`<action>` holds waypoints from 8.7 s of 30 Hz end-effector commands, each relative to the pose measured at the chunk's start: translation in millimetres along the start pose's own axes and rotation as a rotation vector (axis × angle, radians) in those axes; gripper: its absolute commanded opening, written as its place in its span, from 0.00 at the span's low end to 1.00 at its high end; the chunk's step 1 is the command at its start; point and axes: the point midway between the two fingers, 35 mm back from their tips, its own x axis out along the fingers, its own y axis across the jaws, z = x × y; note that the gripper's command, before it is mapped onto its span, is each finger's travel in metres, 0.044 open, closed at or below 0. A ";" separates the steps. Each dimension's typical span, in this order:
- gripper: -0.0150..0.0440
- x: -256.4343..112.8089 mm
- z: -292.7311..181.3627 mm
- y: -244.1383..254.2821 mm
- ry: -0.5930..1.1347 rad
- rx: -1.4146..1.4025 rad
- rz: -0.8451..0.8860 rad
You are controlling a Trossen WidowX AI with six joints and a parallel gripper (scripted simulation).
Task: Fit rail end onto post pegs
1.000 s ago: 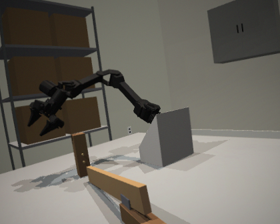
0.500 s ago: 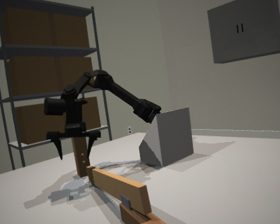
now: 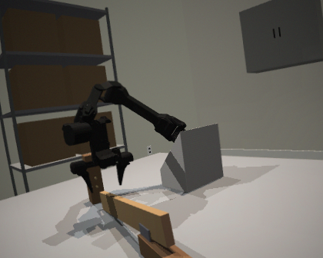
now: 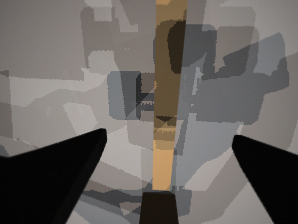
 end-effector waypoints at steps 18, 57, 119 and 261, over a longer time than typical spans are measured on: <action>1.00 36.4 -0.3 0.5 0.007 -0.008 0.006; 0.29 66.7 -2.3 2.3 0.011 -0.008 0.006; 0.25 42.1 -1.3 -0.1 0.010 -0.008 0.006; 0.25 23.5 -15.9 0.4 0.010 -0.008 0.006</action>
